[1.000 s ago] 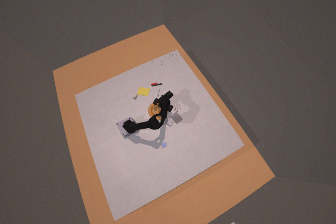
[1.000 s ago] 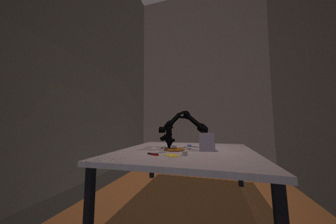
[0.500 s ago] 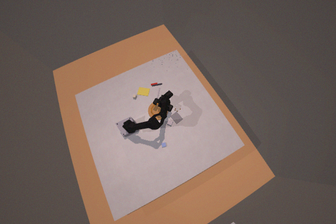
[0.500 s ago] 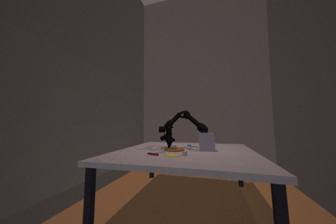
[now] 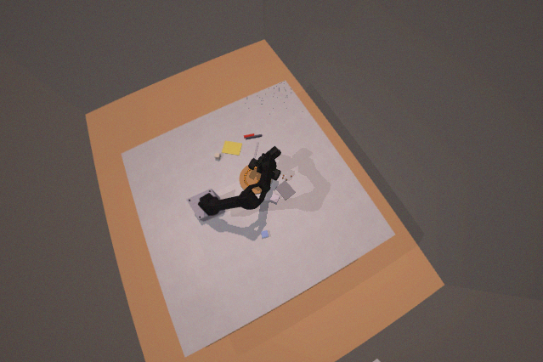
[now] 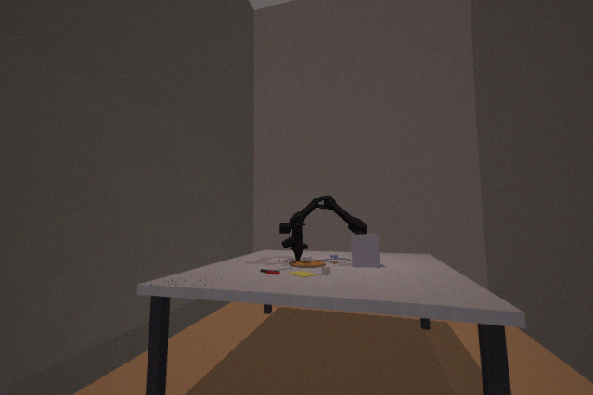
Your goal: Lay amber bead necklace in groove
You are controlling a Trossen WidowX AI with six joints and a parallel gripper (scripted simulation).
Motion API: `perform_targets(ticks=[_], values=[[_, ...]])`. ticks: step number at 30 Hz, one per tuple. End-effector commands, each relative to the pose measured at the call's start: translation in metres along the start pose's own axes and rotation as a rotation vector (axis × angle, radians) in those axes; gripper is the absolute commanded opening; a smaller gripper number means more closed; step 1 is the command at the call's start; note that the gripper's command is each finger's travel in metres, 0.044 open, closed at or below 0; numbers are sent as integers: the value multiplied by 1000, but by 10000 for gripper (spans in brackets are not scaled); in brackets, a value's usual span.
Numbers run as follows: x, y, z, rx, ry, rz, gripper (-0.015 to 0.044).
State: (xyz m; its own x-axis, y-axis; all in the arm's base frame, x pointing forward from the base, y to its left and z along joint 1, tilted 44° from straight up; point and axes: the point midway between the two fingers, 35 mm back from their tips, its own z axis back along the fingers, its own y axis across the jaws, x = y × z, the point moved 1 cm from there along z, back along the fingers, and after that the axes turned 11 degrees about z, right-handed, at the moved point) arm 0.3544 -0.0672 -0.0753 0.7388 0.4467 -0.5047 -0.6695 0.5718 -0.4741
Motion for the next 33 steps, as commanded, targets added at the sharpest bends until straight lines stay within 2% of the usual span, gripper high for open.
perform_targets(ticks=[1, 3, 20, 33], values=[[0, -2, -6, -3, 2, 1, 0], [0, -2, -6, -4, 2, 1, 0], [0, -1, -1, -1, 0, 1, 440], [0, -1, 2, -3, 2, 0, 440]])
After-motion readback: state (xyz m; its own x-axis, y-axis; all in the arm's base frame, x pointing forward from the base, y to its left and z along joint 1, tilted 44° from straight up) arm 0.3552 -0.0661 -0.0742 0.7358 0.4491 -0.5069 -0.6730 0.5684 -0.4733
